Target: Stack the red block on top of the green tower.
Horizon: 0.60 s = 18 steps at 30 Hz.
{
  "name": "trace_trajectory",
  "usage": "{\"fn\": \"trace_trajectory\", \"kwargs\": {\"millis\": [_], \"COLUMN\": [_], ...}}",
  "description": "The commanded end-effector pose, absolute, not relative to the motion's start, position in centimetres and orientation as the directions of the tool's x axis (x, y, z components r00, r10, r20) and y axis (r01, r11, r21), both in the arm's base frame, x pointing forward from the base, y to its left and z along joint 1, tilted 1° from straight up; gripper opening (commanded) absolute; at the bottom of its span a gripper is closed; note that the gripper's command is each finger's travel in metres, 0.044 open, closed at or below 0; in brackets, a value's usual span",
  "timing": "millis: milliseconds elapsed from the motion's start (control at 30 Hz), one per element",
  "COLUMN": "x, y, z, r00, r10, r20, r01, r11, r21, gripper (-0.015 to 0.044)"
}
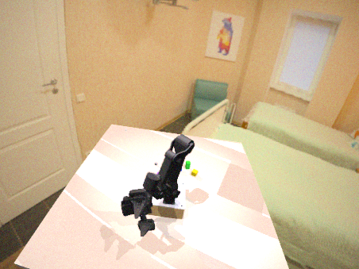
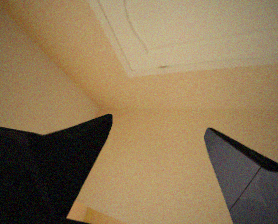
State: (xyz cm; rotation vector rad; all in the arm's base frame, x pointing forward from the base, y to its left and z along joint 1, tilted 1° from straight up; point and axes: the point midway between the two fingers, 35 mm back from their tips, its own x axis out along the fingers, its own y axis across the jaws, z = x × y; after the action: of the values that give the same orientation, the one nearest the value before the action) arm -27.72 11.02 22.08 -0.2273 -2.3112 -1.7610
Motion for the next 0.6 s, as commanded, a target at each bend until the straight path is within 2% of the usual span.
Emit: {"fn": "trace_trajectory", "kwargs": {"millis": [0,33,267,567], "x": [-27.7,-27.7,-26.3,-22.0], "y": [11.2,11.7,18.4,26.5], "z": [22.0,21.9,20.1,17.4], "r00": [-0.963,-0.965,-0.956,-0.85], "r10": [-0.008,0.009,0.246,0.526], "r20": [0.269,0.263,0.163,0.013], "r01": [0.258,0.256,0.215,0.123], "r11": [0.266,0.261,0.204,0.174], "r21": [0.929,0.931,0.955,0.977], "gripper": [0.0426,0.044,0.044,0.044]}}
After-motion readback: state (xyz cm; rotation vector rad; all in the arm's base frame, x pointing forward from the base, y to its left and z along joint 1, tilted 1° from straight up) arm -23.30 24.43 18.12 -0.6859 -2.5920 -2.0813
